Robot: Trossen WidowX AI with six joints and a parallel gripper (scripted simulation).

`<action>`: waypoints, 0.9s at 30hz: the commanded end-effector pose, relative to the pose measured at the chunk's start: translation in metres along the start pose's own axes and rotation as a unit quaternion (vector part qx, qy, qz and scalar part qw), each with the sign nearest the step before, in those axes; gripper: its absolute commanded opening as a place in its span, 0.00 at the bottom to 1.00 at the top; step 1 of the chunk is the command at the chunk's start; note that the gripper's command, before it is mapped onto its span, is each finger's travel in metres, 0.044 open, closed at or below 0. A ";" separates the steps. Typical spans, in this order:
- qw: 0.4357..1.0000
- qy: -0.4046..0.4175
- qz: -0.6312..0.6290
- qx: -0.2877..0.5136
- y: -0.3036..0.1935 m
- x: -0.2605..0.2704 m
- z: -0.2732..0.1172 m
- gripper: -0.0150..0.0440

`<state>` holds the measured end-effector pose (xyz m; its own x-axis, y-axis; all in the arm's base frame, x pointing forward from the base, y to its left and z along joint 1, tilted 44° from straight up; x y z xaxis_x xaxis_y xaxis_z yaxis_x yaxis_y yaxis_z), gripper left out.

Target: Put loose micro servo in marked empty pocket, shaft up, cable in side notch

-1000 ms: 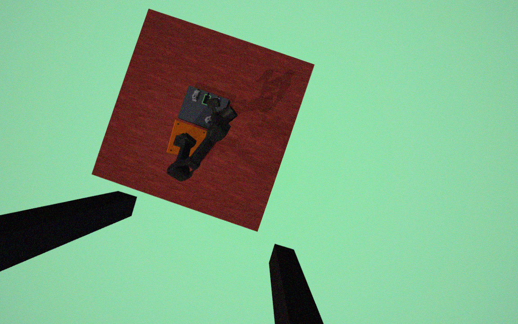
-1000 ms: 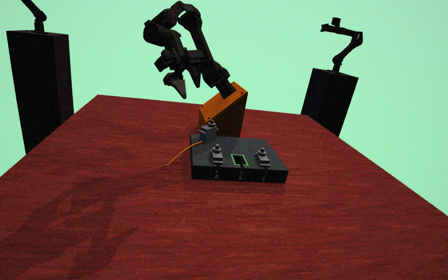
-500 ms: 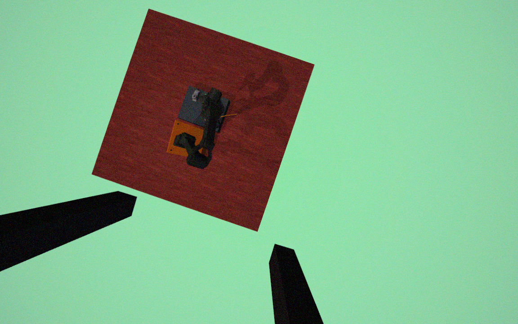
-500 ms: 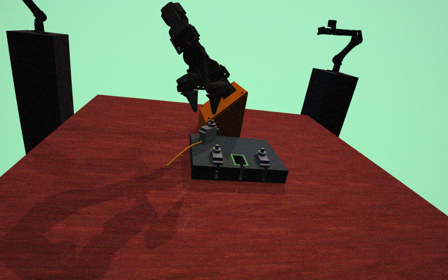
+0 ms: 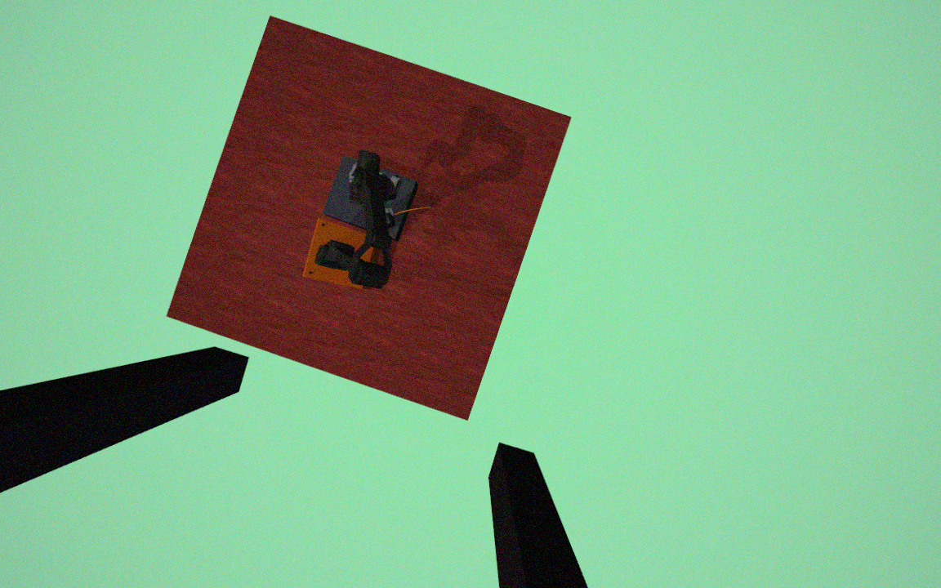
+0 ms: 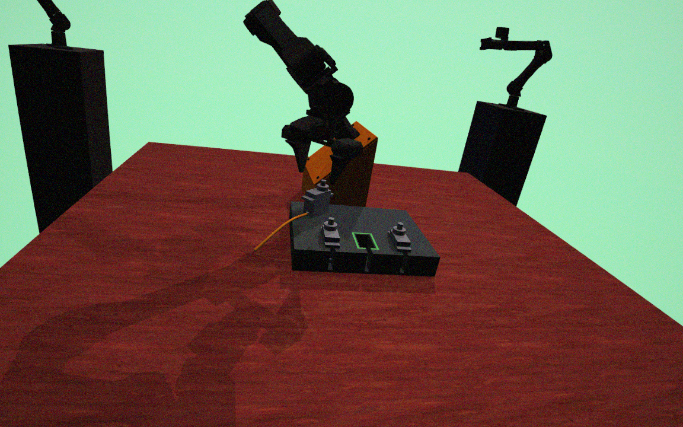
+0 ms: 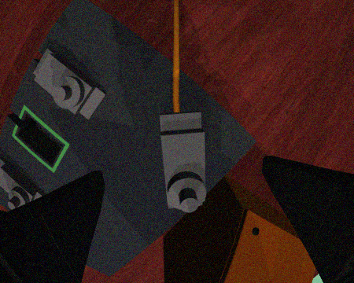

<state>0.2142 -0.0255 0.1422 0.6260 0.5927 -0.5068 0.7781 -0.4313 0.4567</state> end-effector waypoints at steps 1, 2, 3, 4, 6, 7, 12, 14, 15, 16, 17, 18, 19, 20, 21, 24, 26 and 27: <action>1.000 -0.007 -0.005 0.002 -0.002 0.000 0.014 1.00; 1.000 -0.007 -0.005 0.001 -0.002 0.000 0.018 1.00; 1.000 -0.007 -0.005 0.001 -0.002 -0.001 0.021 1.00; 1.000 -0.007 -0.005 0.001 -0.003 -0.001 0.024 1.00; 1.000 -0.007 -0.005 0.001 -0.002 -0.001 0.024 1.00; 1.000 -0.007 -0.005 0.001 -0.002 -0.001 0.025 1.00; 1.000 -0.007 -0.005 0.001 -0.002 -0.001 0.029 1.00; 1.000 -0.007 -0.005 0.001 -0.002 -0.001 0.033 1.00; 1.000 -0.007 -0.005 0.001 -0.002 -0.001 0.034 1.00; 1.000 -0.007 -0.005 0.001 -0.002 -0.001 0.036 1.00; 1.000 -0.007 -0.005 0.001 -0.002 -0.001 0.037 1.00; 1.000 -0.008 -0.005 0.001 -0.002 -0.001 0.039 1.00; 1.000 -0.008 -0.005 0.001 -0.002 -0.001 0.041 1.00; 1.000 -0.008 -0.005 0.001 -0.002 -0.001 0.042 1.00; 1.000 -0.008 -0.005 0.001 -0.002 -0.001 0.043 1.00; 1.000 -0.008 -0.005 0.001 -0.002 -0.001 0.044 0.96; 1.000 -0.008 -0.005 0.001 -0.002 -0.001 0.044 0.87; 1.000 -0.008 -0.005 0.001 -0.002 -0.001 0.044 0.82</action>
Point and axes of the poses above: the point midway between the two fingers, 35 mm back from their tips, its own z axis out along the fingers, its own x axis across the jaws, y = z × x, the point moved 9 cm from there along -z, back along the fingers, and after that the axes turned 11 degrees about -z, right-handed, at the moved point
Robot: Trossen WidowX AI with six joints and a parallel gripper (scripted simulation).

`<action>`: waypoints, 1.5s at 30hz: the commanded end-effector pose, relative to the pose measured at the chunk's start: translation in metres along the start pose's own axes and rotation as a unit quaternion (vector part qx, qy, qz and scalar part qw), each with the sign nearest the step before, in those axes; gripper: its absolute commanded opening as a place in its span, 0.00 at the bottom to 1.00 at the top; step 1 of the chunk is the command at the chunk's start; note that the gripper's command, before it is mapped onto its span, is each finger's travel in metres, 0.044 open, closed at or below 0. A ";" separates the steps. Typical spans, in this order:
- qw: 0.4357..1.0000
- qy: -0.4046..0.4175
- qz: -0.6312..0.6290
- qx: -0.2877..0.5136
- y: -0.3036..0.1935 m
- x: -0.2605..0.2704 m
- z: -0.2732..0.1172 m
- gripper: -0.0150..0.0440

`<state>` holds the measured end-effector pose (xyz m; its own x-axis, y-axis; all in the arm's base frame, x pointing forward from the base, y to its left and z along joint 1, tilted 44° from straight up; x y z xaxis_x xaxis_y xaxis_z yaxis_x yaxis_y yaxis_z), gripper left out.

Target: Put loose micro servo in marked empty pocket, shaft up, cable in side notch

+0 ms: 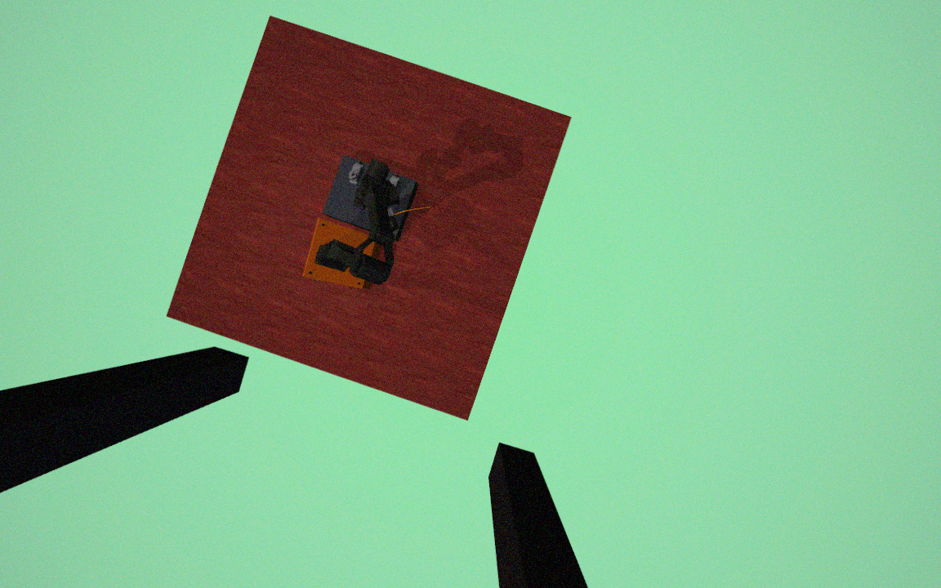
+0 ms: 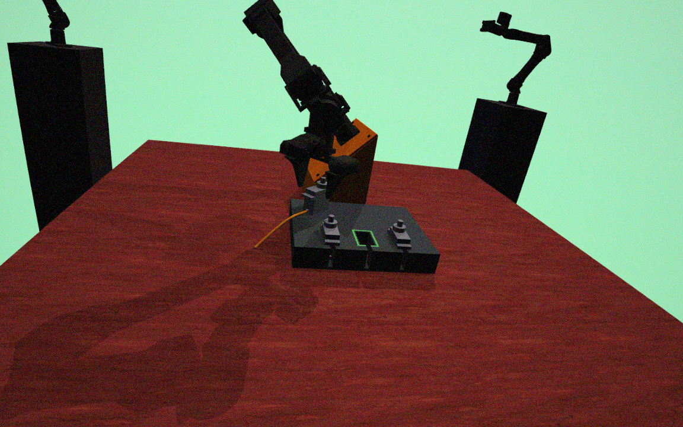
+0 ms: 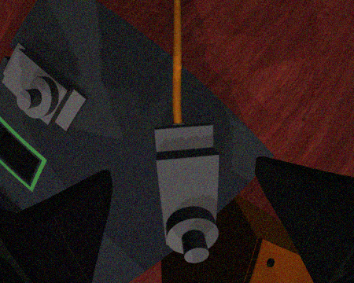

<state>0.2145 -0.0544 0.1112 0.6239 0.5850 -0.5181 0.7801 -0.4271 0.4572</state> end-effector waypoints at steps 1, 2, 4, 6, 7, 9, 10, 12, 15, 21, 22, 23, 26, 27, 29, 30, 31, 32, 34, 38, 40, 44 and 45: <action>1.000 -0.001 -0.003 0.002 -0.001 0.000 0.002 0.78; 1.000 -0.001 -0.003 0.002 -0.001 0.000 0.002 0.73; 1.000 -0.001 -0.003 0.002 -0.001 0.000 0.002 0.64; 1.000 -0.001 -0.003 0.002 -0.001 0.000 0.002 0.56; 1.000 -0.001 -0.003 0.002 -0.001 0.000 0.002 0.51; 1.000 -0.001 -0.003 0.002 -0.001 0.000 0.002 0.45; 1.000 -0.001 -0.003 0.002 -0.001 0.000 0.002 0.44; 1.000 -0.001 -0.003 0.002 -0.001 0.000 0.002 0.42; 1.000 -0.001 -0.003 0.002 -0.001 0.000 0.001 0.35; 1.000 0.000 -0.003 0.003 -0.002 0.000 -0.016 0.25; 1.000 0.000 -0.003 0.003 -0.004 0.000 -0.020 0.25; 1.000 0.000 -0.003 0.003 -0.005 0.000 -0.023 0.25; 1.000 -0.001 -0.004 0.003 -0.008 0.000 -0.028 0.25; 1.000 -0.001 -0.004 0.003 -0.009 0.000 -0.028 0.25; 1.000 -0.001 -0.004 0.003 -0.009 0.000 -0.028 0.25; 1.000 -0.001 -0.004 0.003 -0.010 0.000 -0.028 0.25; 1.000 -0.001 -0.004 0.003 -0.010 0.000 -0.028 0.25; 1.000 -0.001 -0.004 0.003 -0.011 0.000 -0.028 0.25; 1.000 0.000 -0.004 0.003 -0.009 0.001 -0.028 0.25; 1.000 0.000 -0.003 0.003 0.000 0.006 -0.028 0.25; 1.000 0.000 -0.003 0.003 0.008 0.010 -0.028 0.25; 1.000 0.000 -0.003 0.003 0.014 0.013 -0.028 0.25; 1.000 0.000 -0.003 0.003 0.013 0.014 -0.028 0.25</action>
Point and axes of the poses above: the point midway between the two fingers, 35 mm back from their tips, its own z axis out along the fingers, its own x axis across the jaws, y = z × x, the point moved 9 cm from there along -z, back along the fingers, and after that the axes turned 11 degrees about -z, right-handed, at the moved point
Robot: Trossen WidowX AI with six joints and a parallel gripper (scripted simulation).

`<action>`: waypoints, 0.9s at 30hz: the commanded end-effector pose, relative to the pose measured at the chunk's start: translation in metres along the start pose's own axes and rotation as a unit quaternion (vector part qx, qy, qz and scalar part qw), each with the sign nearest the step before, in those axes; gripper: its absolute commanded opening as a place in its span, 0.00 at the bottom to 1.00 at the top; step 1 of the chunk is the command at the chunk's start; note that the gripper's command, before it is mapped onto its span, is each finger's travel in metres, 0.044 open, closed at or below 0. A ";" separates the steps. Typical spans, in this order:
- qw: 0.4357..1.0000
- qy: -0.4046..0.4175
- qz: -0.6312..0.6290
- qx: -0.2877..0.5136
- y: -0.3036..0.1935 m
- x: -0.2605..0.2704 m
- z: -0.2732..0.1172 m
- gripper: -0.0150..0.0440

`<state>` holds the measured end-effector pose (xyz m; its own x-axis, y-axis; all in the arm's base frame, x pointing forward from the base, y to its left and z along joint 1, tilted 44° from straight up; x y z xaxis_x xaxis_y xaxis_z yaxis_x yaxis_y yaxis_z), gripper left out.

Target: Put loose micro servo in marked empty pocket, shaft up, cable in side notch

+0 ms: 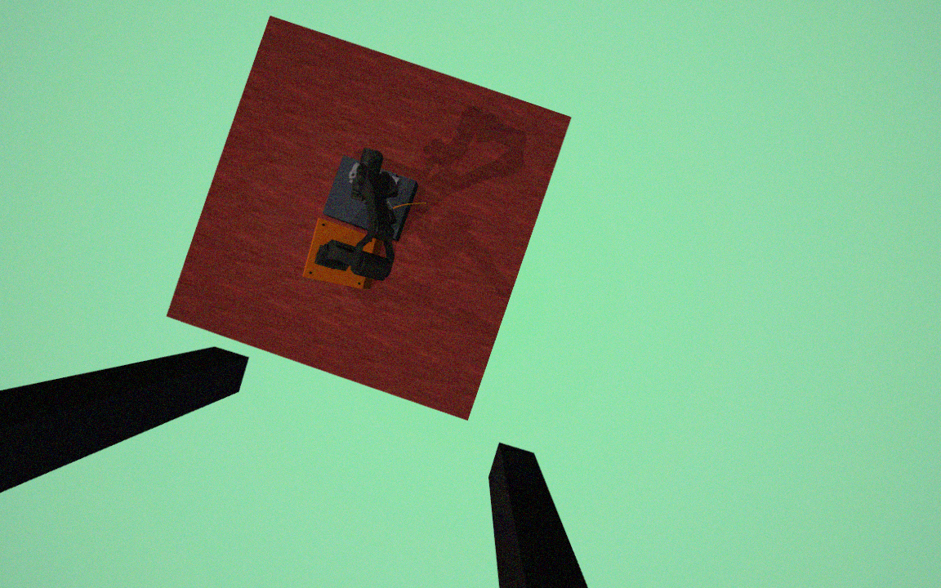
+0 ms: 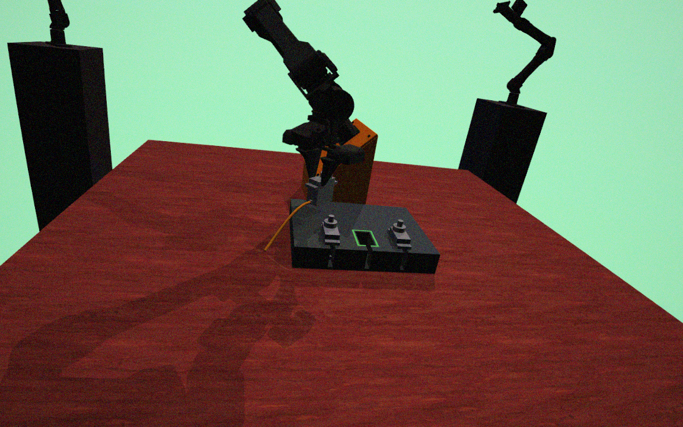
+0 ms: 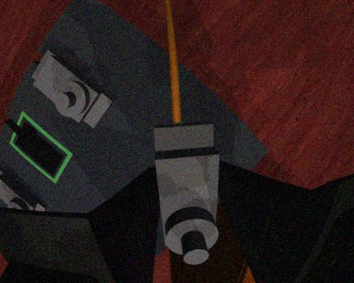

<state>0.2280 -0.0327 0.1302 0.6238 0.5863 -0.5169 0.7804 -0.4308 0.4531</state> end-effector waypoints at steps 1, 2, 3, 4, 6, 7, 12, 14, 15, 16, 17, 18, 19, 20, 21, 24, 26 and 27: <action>1.000 -0.001 -0.003 0.000 0.003 0.004 0.000 0.25; 1.000 -0.001 -0.003 0.000 0.001 0.006 0.000 0.25; 1.000 -0.001 -0.003 0.000 0.000 0.008 0.000 0.25; 1.000 -0.001 -0.003 0.000 -0.002 0.011 0.000 0.25; 1.000 -0.001 -0.003 0.000 -0.007 0.018 0.000 0.25; 1.000 0.000 -0.003 0.000 -0.010 0.022 0.000 0.25; 1.000 0.000 -0.003 0.001 -0.023 0.040 0.000 0.25; 1.000 0.000 -0.003 0.001 -0.028 0.047 0.000 0.25; 1.000 0.000 -0.003 0.001 -0.030 0.051 0.000 0.25; 1.000 0.001 -0.003 0.001 -0.033 0.055 0.000 0.25; 1.000 0.001 -0.003 0.001 -0.036 0.058 0.000 0.25; 1.000 0.001 -0.003 0.001 -0.038 0.062 0.000 0.25; 1.000 0.001 -0.003 0.001 -0.041 0.066 0.000 0.25; 1.000 0.001 -0.003 0.001 -0.044 0.070 0.000 0.25; 1.000 0.001 -0.003 0.001 -0.046 0.073 0.000 0.25; 1.000 0.001 -0.003 0.001 -0.054 0.084 0.000 0.25; 1.000 0.001 -0.003 0.001 -0.055 0.086 0.000 0.25; 1.000 0.001 -0.003 0.001 -0.055 0.086 0.000 0.25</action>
Point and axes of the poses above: the point midway between the two fingers, 35 mm back from their tips, its own z axis out along the fingers, its own x axis across the jaws, y = z × x, the point moved 9 cm from there along -z, back along the fingers, and after that the axes turned 11 degrees about -z, right-handed, at the moved point
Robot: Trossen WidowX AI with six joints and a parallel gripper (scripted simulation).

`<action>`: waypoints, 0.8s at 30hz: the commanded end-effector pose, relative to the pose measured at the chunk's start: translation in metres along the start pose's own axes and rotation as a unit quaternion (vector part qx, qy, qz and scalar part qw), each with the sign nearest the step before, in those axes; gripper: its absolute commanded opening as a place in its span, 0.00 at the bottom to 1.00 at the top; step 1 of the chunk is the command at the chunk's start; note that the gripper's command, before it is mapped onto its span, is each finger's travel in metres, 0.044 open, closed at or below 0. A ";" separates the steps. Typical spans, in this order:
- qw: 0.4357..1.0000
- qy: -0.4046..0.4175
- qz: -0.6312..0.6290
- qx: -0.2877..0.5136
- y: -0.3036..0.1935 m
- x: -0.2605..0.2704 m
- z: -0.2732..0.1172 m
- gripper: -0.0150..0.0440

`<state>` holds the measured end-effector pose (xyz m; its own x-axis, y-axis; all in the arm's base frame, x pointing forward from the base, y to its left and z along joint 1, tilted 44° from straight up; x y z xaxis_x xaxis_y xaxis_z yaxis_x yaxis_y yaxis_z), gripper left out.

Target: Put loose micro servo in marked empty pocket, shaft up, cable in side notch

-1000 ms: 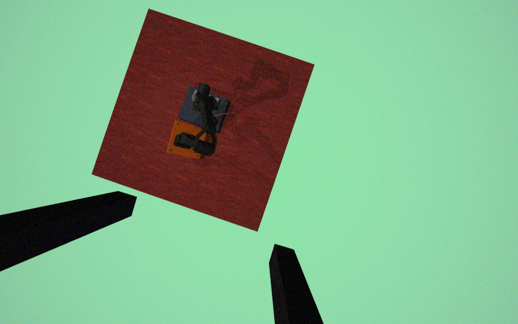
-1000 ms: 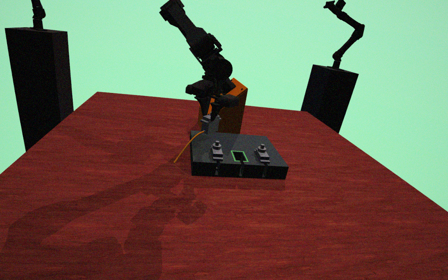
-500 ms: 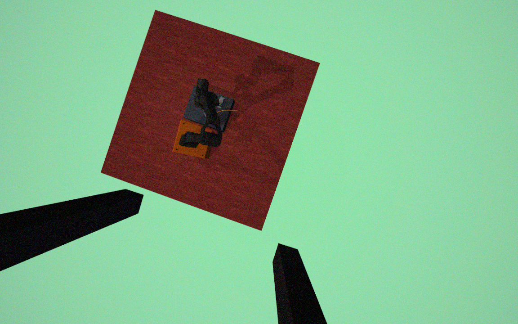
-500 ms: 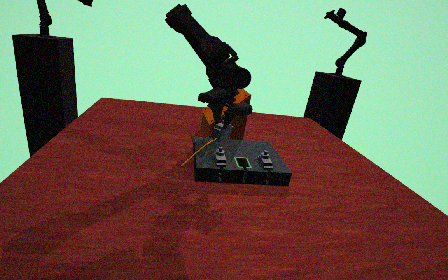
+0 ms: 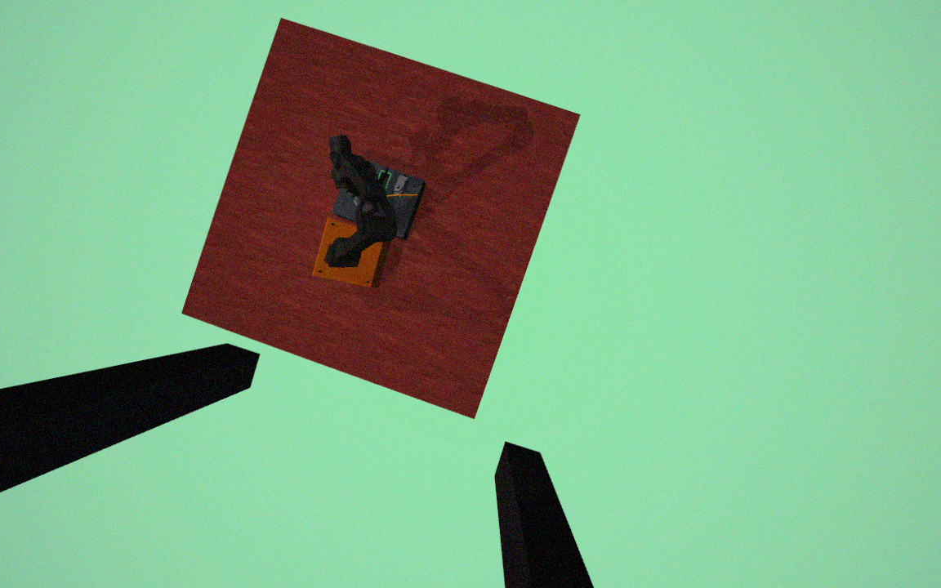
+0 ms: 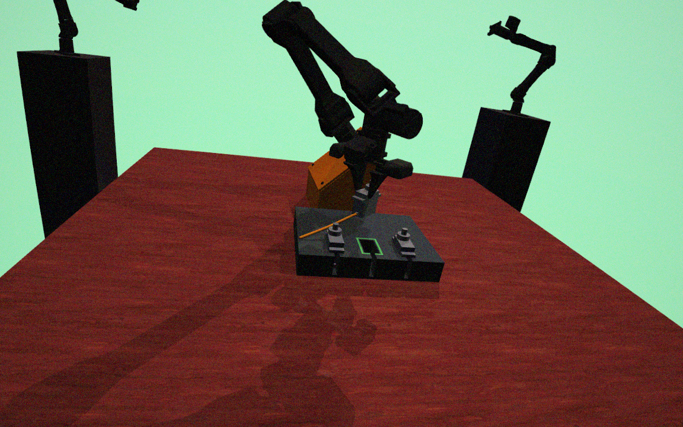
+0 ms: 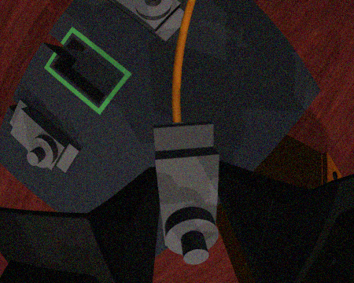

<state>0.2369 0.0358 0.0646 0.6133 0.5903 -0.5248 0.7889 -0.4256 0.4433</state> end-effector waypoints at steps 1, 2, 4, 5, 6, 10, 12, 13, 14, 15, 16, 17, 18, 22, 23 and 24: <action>1.000 0.002 0.001 -0.001 -0.003 0.006 -0.001 0.25; 1.000 0.002 -0.004 -0.001 -0.003 0.006 -0.001 0.25; 1.000 0.002 -0.024 -0.001 -0.003 0.006 -0.001 0.25; 0.999 0.002 -0.038 -0.001 -0.003 0.006 -0.001 0.25; 0.999 0.002 -0.054 -0.001 -0.003 0.006 -0.001 0.25; 0.993 0.002 -0.120 -0.001 -0.003 0.006 -0.001 0.25; 0.988 0.002 -0.153 -0.001 -0.003 0.006 -0.001 0.25; 0.986 0.002 -0.169 -0.001 -0.003 0.006 -0.001 0.25; 0.983 0.002 -0.186 -0.001 -0.003 0.006 -0.001 0.25; 0.979 0.002 -0.202 -0.001 -0.003 0.006 -0.001 0.25; 0.976 0.002 -0.219 -0.001 -0.003 0.006 -0.001 0.25; 0.972 0.002 -0.235 -0.001 -0.003 0.006 -0.001 0.25; 0.968 0.002 -0.251 -0.001 -0.003 0.006 -0.001 0.25; 0.949 0.002 -0.315 -0.001 -0.003 0.006 -0.001 0.25; 0.944 0.002 -0.331 -0.001 -0.003 0.006 -0.001 0.25; 0.938 0.002 -0.347 -0.001 -0.003 0.006 -0.001 0.25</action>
<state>0.2382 0.0407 0.0609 0.0579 0.7268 -0.6844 0.9975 -0.0138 0.0696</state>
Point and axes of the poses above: the point midway between the two fingers, 35 mm back from their tips, its own z axis out along the fingers, its own x axis across the jaws, y = z × x, the point moved 9 cm from there along -z, back along the fingers, and after that the axes turned 11 degrees about -z, right-handed, at the moved point
